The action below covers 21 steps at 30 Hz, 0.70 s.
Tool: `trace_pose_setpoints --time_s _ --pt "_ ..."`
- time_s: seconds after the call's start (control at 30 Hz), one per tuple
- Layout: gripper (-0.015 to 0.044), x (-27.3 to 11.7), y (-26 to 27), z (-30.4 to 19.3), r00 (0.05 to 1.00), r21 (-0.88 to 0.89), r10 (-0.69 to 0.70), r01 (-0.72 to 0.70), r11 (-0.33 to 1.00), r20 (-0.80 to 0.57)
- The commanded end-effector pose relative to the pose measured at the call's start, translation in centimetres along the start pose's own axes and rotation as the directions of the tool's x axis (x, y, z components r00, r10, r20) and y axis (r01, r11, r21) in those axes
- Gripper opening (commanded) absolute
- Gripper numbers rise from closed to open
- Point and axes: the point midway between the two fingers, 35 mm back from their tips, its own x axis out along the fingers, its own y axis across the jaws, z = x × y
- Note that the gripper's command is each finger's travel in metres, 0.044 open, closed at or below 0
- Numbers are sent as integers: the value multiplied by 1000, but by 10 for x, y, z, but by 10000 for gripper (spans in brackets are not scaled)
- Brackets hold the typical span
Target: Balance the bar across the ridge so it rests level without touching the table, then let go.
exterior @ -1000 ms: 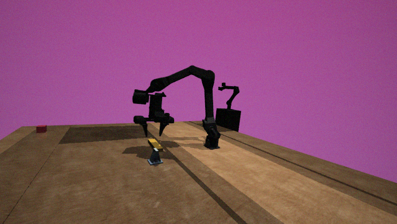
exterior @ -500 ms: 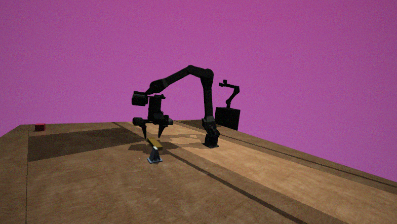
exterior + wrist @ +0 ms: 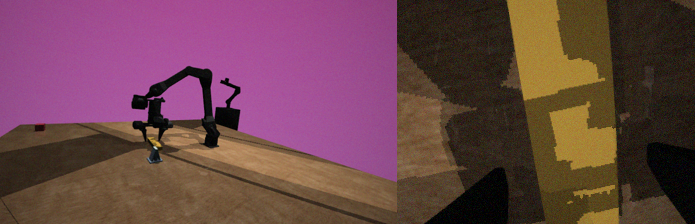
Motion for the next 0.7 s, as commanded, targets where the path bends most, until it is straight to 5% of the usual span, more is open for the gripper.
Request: trace_pose_setpoints --time_s 0.0,0.33,0.53,0.67 --pt "315 3 1 2 1000 -6 6 -6 1000 8" --pt "315 3 1 2 1000 -6 6 -6 1000 8" --pt "157 2 1 0 1000 0 5 -5 1000 2" --pt "131 2 1 0 1000 0 5 -5 1000 2"
